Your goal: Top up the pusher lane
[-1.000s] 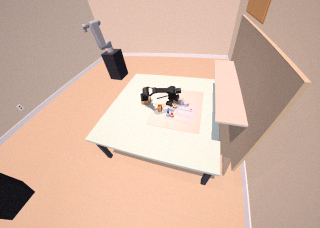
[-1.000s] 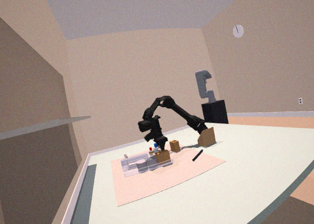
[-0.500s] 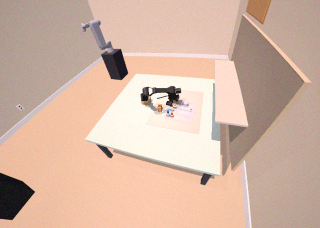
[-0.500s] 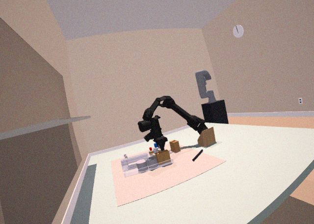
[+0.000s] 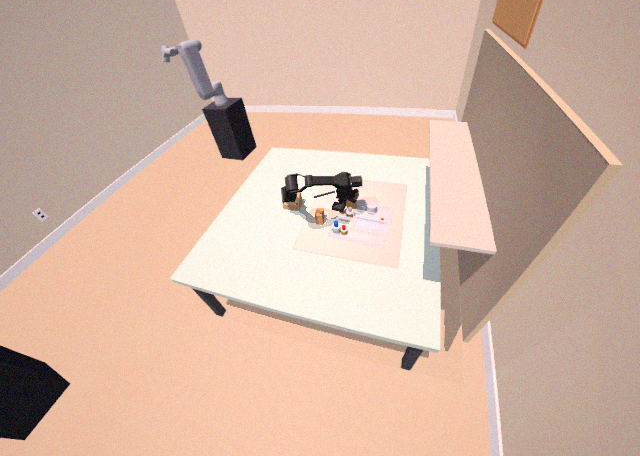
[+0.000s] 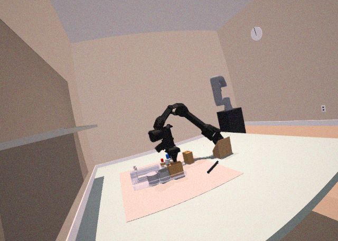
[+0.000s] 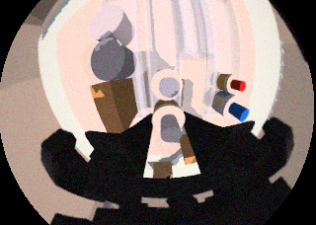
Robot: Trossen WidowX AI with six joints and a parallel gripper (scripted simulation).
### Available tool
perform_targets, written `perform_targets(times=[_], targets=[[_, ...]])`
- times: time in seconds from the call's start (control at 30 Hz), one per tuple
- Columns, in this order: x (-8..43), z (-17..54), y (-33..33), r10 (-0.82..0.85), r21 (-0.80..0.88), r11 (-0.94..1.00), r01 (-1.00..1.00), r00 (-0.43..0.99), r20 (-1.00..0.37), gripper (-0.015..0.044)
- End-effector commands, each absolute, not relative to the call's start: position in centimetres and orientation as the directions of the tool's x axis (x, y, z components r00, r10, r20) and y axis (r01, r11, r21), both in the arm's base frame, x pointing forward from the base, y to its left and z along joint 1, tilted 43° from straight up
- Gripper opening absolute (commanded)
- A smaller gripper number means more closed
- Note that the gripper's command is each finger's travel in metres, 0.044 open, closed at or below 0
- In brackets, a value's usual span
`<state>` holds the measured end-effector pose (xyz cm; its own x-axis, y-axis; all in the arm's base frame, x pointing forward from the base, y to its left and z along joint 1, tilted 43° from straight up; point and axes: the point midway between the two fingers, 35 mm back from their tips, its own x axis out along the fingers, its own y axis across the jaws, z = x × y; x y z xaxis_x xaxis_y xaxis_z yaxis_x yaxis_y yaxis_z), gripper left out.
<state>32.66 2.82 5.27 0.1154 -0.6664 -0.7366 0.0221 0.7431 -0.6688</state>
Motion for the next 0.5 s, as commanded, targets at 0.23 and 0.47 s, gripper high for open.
perform_targets(times=[0.23,0.47], targets=[[33.37,5.59,2.87,-0.671,-0.673,0.739,0.033,0.137,-0.729,0.0000],[33.43,5.58,2.86,-0.671,-0.673,0.739,0.033,0.137,-0.729,0.0000]])
